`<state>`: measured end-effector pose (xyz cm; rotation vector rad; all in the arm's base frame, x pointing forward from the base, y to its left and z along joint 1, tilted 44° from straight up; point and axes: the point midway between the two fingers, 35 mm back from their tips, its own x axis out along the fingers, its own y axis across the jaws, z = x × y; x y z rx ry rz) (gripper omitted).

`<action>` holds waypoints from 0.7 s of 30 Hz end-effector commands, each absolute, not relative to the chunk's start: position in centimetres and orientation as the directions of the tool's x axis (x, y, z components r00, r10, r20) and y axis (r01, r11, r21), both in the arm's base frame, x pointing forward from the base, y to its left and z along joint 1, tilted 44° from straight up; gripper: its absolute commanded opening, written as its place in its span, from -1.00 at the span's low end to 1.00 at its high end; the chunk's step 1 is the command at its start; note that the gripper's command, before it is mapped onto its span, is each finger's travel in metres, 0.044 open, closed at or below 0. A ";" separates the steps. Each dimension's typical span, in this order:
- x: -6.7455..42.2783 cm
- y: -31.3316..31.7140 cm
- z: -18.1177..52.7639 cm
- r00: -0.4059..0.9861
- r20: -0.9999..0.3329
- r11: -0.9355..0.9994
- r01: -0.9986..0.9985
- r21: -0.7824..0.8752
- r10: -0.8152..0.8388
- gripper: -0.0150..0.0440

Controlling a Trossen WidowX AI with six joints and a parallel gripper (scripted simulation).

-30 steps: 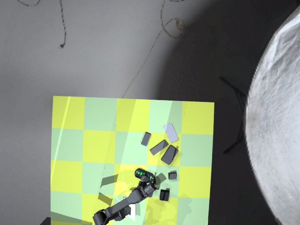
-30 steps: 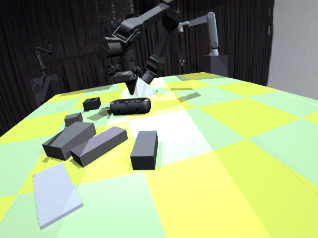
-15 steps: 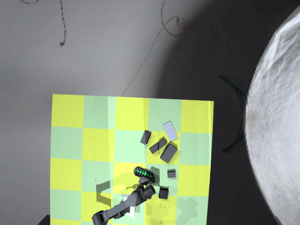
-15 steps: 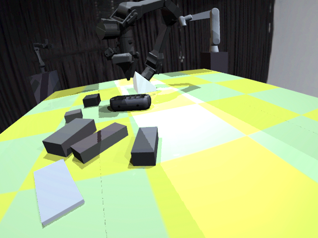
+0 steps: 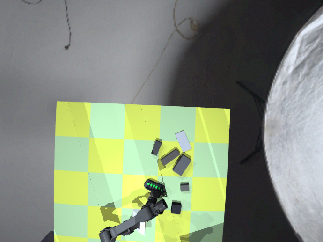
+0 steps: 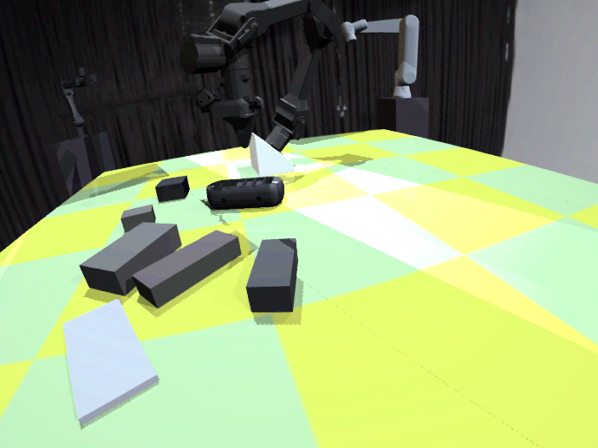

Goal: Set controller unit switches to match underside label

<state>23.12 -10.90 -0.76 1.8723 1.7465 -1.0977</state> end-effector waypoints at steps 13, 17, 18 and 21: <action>23.1 -10.9 -0.8 -0.062 -0.731 -0.176 0.954 -0.244 0.679 0.22; 23.1 -10.9 -0.8 -0.062 -0.731 -0.176 0.954 -0.244 0.679 0.58; 23.1 -10.9 -0.8 -0.062 -0.731 -0.176 0.954 -0.244 0.679 0.67; 23.1 -10.9 -0.8 -0.062 -0.731 -0.176 0.954 -0.244 0.679 0.93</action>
